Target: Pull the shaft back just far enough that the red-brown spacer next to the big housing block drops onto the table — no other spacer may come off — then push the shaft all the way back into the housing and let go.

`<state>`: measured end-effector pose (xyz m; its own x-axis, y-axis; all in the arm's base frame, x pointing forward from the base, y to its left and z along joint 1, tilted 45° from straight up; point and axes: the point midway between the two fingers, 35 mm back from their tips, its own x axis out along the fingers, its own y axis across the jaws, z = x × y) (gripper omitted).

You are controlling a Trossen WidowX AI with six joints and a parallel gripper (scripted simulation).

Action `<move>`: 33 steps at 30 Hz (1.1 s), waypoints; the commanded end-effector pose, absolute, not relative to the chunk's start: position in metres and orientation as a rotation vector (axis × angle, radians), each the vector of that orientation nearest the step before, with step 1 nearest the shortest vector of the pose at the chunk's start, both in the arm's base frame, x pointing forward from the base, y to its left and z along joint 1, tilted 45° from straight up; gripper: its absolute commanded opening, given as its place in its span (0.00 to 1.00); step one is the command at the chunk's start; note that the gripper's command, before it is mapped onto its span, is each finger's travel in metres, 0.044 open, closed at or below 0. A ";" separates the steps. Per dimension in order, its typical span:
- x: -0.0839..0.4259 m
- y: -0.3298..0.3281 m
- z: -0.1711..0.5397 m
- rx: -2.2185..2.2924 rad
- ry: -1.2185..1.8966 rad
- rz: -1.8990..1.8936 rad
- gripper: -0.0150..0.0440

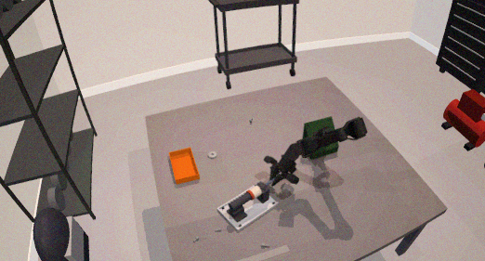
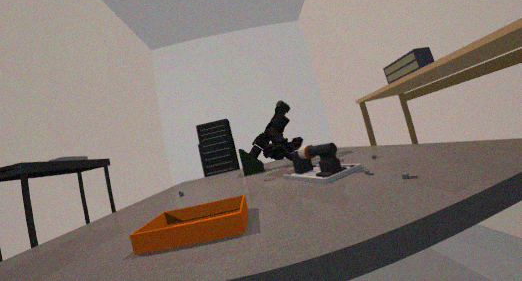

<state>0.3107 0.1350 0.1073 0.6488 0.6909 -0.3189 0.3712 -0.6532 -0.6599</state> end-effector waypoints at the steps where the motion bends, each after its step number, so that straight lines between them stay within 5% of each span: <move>1: 0.309 0.135 0.108 -2.316 -0.829 0.761 0.25; 33: 0.306 0.134 0.107 -2.316 -0.829 0.761 0.25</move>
<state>0.3074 0.1341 0.1064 0.6486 0.6910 -0.3192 0.3711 -0.6532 -0.6600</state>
